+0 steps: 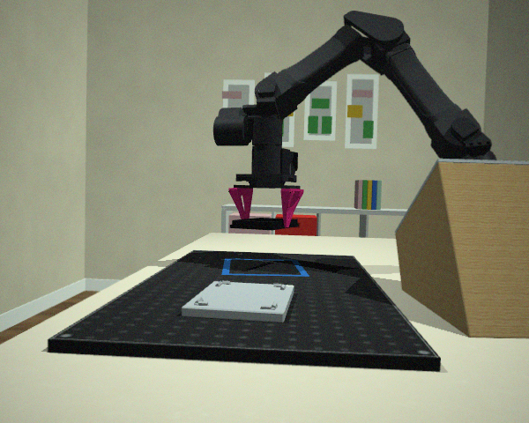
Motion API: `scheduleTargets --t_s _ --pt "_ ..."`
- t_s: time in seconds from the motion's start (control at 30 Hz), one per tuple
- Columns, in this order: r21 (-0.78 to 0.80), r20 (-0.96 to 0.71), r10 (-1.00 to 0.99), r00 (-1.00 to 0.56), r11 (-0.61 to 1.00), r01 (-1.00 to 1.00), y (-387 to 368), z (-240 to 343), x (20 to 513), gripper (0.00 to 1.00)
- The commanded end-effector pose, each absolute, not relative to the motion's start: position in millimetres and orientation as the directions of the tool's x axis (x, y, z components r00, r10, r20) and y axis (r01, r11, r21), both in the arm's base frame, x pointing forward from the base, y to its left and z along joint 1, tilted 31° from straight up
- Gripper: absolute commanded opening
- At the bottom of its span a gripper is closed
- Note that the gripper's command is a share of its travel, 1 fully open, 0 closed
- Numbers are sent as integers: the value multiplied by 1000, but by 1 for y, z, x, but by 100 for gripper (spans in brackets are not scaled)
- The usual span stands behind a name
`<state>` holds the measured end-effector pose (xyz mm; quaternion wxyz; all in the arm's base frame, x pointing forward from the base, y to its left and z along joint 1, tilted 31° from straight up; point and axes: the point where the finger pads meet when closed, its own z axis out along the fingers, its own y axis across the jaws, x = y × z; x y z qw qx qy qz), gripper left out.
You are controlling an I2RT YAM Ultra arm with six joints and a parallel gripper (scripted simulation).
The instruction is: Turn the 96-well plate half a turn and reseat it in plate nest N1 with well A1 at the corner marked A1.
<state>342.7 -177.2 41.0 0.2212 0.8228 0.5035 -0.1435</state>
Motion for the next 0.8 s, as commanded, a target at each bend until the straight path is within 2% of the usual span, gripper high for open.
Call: scheduleTargets --t_s 0.0,0.6,0.77 --pt "239 -461 764 451 -383 893 -175 48 347 0" --pt "239 -461 764 451 -383 893 -175 48 347 0" --pt "159 -494 817 297 -250 955 -160 40 349 0"
